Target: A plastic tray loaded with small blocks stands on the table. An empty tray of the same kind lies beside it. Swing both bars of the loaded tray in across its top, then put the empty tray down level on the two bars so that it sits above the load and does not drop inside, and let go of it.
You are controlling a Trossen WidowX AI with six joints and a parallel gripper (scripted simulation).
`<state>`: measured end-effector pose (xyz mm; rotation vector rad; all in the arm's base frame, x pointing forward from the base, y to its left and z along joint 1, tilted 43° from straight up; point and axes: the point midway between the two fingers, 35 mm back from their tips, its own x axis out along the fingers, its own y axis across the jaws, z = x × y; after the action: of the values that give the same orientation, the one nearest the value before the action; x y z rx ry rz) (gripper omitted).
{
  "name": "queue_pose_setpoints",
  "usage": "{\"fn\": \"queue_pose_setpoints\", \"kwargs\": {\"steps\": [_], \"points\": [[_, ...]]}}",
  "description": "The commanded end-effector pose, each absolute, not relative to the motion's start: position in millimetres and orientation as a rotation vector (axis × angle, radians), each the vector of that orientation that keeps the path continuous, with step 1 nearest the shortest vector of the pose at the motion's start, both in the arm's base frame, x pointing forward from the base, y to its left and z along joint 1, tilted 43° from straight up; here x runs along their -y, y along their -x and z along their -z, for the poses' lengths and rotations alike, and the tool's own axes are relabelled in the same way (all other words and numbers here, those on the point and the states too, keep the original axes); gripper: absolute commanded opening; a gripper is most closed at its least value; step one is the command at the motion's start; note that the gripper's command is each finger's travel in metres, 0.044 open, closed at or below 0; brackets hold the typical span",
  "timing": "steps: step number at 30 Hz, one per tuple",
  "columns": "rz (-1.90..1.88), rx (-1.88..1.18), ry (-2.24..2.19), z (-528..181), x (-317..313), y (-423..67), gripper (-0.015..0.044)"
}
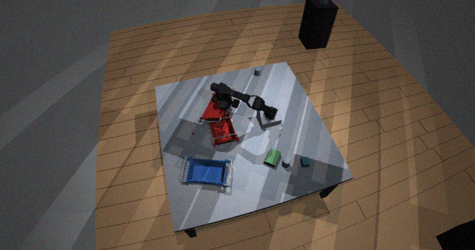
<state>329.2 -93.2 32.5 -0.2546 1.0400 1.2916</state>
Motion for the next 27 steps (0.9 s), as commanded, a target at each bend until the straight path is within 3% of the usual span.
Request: {"fn": "queue_pose_setpoints", "kwargs": {"steps": [1,27], "points": [[-1.313,-0.975,0.323,-44,91,-332,0.0],[-1.535,-0.658,0.65,-77,45,-335,0.0]]}}
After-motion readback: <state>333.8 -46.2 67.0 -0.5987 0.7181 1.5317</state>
